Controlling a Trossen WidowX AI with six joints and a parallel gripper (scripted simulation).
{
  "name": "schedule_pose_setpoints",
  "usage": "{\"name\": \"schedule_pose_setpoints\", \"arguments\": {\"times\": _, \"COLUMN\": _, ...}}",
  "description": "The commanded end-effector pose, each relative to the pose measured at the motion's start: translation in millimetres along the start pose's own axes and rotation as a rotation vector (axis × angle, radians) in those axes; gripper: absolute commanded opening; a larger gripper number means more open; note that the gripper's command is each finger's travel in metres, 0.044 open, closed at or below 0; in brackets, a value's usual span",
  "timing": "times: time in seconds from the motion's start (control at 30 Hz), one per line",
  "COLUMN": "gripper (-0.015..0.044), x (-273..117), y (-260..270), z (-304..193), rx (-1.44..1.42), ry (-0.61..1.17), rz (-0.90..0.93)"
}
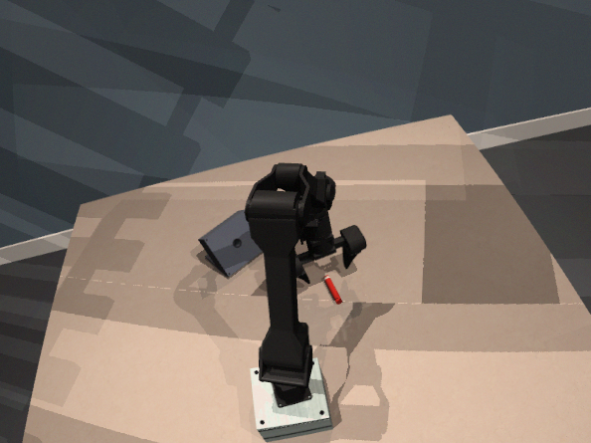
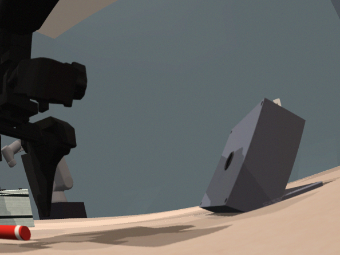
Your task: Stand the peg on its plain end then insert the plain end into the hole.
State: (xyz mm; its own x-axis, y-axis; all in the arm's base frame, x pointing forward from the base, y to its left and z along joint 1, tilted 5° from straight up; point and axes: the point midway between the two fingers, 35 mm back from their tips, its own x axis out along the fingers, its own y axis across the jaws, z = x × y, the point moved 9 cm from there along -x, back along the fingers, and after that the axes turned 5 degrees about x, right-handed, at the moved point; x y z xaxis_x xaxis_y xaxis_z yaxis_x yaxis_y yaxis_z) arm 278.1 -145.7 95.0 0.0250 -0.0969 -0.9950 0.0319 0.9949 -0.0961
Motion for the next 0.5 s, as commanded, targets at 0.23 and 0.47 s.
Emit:
{"name": "schedule_pose_setpoints", "arguments": {"times": 0.23, "gripper": 0.0414, "x": 16.7, "y": 1.5, "z": -3.8, "rx": -0.007, "ry": 0.016, "rz": 0.003}}
{"name": "schedule_pose_setpoints", "arguments": {"times": 0.47, "gripper": 0.023, "x": 16.7, "y": 1.5, "z": -3.8, "rx": -0.007, "ry": 0.016, "rz": 0.003}}
